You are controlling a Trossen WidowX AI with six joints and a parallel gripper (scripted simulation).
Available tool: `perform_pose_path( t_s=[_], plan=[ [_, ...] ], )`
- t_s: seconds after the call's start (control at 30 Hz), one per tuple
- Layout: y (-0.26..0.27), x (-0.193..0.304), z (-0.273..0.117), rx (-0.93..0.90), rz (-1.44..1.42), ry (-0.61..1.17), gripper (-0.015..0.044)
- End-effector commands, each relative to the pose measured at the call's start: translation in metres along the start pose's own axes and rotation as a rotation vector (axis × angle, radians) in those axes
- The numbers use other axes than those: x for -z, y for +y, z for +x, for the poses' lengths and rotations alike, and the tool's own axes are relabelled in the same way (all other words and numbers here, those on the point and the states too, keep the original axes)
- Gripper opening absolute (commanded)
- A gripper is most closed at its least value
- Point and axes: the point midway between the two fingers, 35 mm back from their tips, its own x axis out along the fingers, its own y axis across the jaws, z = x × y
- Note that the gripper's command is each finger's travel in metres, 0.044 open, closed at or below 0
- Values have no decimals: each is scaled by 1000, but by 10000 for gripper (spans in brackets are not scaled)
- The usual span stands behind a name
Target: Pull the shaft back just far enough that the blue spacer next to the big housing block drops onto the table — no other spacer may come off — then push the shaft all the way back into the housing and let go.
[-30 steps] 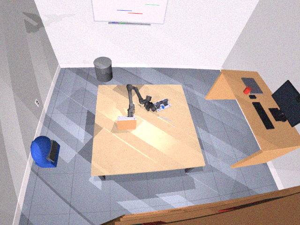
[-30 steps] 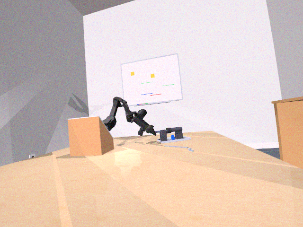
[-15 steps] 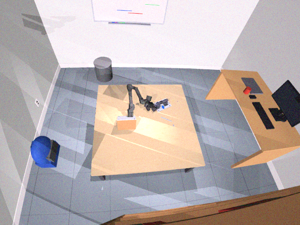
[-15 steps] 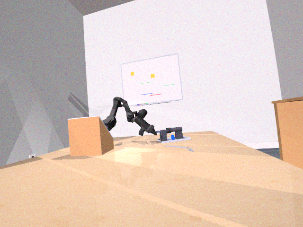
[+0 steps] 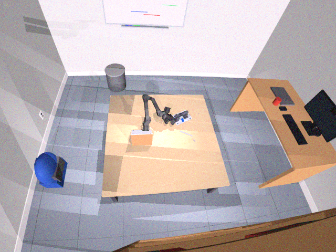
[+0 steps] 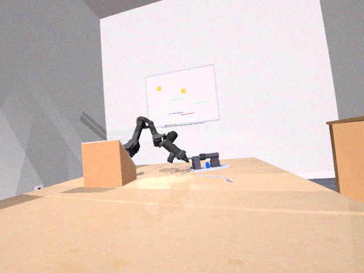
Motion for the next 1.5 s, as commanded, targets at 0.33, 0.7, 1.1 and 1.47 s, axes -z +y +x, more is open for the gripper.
perform_pose_path(
  t_s=[0.33,0.7,1.1,1.47],
  plan=[
    [0,4,4,0,1,1,0],
    [0,7,6,0,1,1,0],
    [0,9,9,0,1,2,0],
    [0,12,12,0,1,2,0]
  ],
)
